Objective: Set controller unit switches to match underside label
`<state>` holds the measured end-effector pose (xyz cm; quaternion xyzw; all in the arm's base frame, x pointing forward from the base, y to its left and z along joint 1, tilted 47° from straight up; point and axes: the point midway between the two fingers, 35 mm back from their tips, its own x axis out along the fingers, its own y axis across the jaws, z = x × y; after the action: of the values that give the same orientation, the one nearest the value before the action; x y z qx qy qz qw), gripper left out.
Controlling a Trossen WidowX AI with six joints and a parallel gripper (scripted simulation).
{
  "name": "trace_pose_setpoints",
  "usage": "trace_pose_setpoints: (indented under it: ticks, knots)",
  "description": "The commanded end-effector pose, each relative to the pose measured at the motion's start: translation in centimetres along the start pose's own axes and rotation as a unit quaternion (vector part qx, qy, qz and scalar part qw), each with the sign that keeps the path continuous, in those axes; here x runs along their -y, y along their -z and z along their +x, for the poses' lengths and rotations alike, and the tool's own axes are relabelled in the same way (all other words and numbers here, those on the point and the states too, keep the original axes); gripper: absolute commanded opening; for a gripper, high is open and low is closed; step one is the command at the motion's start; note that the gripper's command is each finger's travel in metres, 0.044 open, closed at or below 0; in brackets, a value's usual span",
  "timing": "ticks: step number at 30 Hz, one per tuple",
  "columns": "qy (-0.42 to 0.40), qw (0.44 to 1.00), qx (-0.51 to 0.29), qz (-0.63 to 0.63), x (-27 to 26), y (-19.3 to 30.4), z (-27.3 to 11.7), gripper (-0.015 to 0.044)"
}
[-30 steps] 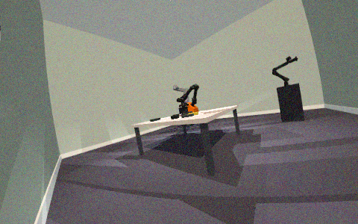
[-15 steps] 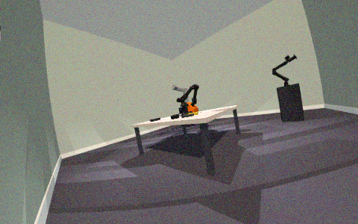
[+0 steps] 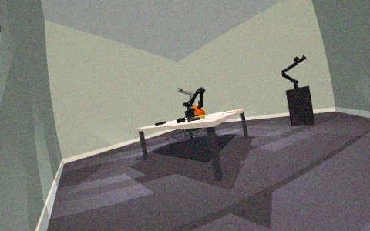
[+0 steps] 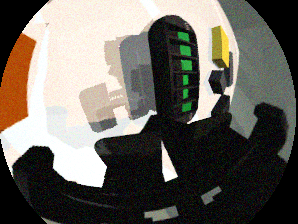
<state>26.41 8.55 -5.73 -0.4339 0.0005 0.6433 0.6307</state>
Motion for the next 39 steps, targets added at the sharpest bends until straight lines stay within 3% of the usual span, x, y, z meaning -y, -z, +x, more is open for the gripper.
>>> trace_pose_setpoints:
  ticks: [1, 39]
  knots:
    - [-0.003, 1.000, 0.002, 0.006, -0.6, -0.2, 0.6, 0.0000]
    - [-0.001, 1.000, 0.005, 0.007, -0.5, -0.5, 2.8, 0.0000]
